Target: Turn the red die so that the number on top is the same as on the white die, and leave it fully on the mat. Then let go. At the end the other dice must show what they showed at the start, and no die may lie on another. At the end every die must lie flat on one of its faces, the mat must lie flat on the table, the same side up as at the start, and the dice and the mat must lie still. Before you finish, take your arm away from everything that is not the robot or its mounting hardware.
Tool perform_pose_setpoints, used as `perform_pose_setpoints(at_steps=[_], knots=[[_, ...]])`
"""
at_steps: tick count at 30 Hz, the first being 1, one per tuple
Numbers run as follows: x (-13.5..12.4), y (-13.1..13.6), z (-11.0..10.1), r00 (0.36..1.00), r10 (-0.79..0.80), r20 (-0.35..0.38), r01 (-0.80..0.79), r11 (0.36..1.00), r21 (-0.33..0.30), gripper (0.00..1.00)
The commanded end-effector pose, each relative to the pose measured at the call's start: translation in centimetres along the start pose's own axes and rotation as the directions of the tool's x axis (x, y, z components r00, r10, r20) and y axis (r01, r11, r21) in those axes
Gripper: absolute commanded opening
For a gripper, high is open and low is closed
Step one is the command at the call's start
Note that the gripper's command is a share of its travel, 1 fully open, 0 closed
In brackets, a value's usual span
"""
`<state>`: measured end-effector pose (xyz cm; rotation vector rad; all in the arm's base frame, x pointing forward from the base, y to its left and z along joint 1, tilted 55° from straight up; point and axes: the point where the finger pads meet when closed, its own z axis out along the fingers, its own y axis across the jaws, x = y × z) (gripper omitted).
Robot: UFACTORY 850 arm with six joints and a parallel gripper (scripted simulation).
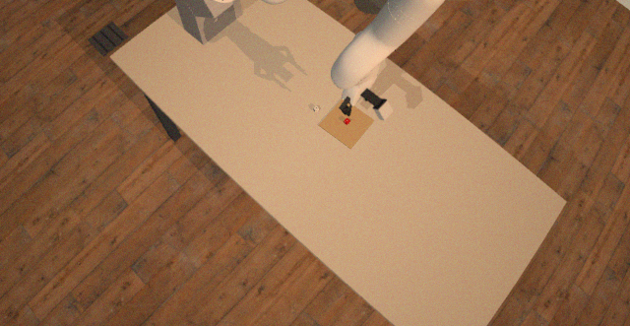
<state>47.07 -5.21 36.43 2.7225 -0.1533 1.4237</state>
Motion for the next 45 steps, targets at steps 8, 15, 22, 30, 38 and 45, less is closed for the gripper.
perform_pose_setpoints(at_steps=[8,15,22,30,38,45], knots=[[0.0,0.0,-2.8,1.000,0.000,0.000,0.000,1.000,-0.001,1.00],[0.0,0.0,-3.6,1.000,0.000,0.000,0.000,1.000,-0.001,1.00],[0.0,0.0,-3.6,1.000,0.000,0.000,0.000,1.000,-0.001,1.00],[0.0,0.0,-3.6,1.000,0.000,0.000,0.000,1.000,-0.001,1.00],[0.0,0.0,-3.6,1.000,0.000,0.000,0.000,1.000,-0.001,1.00],[0.0,0.0,-3.6,1.000,0.000,0.000,0.000,1.000,-0.001,1.00]])
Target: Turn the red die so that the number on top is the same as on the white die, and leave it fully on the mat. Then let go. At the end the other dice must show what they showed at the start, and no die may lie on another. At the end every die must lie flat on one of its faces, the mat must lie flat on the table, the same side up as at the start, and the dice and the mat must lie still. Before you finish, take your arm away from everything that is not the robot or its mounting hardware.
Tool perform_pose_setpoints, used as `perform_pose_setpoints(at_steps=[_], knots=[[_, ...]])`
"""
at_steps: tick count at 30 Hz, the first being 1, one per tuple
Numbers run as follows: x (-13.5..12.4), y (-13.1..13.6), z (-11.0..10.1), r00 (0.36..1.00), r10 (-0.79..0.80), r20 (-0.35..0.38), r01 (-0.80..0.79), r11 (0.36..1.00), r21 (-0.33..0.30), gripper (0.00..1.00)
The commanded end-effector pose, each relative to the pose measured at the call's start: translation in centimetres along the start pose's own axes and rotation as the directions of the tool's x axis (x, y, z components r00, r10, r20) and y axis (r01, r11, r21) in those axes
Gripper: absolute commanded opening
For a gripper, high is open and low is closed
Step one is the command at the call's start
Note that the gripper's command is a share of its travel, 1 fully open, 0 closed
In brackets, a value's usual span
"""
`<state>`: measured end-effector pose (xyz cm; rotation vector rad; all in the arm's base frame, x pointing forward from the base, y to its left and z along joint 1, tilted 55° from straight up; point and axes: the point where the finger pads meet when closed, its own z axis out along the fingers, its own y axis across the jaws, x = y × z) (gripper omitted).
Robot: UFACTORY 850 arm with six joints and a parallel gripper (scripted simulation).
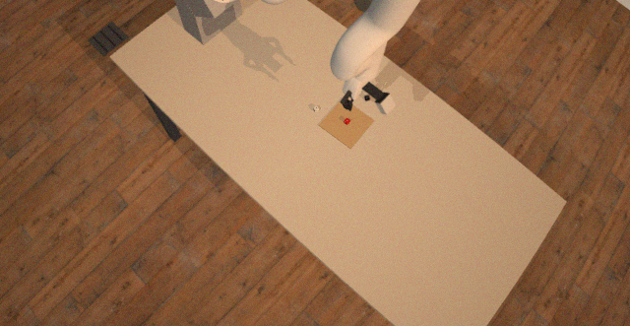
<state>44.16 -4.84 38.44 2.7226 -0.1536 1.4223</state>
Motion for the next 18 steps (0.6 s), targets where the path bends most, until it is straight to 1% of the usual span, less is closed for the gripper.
perform_pose_setpoints(at_steps=[1,18], knots=[[0.05,0.00,-0.02,1.000,0.000,-0.001,0.000,1.000,0.000,1.00],[0.05,0.00,-0.02,1.000,0.000,-0.001,0.000,1.000,0.000,1.00]])
